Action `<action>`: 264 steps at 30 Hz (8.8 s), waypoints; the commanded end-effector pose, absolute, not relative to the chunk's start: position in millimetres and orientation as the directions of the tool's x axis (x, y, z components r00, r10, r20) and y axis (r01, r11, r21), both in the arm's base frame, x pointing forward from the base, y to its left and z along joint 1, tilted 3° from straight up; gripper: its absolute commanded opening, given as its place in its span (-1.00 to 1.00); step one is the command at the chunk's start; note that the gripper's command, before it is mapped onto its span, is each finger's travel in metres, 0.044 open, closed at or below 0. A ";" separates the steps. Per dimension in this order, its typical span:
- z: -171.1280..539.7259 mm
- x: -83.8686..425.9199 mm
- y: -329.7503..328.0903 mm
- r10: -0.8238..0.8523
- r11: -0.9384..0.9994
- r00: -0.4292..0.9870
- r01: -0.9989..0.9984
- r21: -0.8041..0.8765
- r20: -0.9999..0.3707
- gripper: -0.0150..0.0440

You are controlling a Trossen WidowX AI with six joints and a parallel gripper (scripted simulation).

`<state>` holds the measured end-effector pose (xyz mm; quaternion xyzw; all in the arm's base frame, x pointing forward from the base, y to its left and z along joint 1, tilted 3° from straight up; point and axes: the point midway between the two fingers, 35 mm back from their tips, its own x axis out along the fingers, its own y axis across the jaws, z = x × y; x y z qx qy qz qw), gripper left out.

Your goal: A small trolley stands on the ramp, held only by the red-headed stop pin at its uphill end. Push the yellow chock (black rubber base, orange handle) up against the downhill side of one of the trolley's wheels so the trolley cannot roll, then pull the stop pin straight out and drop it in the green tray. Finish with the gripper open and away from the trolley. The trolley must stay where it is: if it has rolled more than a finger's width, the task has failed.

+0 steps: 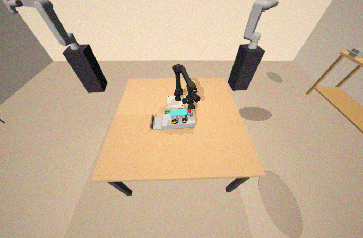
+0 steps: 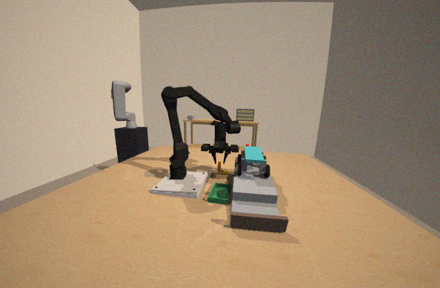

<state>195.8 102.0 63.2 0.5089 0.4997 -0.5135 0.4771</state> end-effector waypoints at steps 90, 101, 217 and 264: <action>185.4 199.1 99.9 0.019 -0.047 -0.036 0.998 -0.037 -0.999 -0.49; 185.5 199.0 99.9 0.019 0.198 -0.035 0.980 -0.030 -0.999 -0.49; 166.0 236.8 -150.1 -0.004 0.994 -0.032 0.105 -0.007 -0.999 -0.49; 122.4 268.1 -179.2 0.112 0.988 -0.017 0.108 0.109 -0.994 -0.49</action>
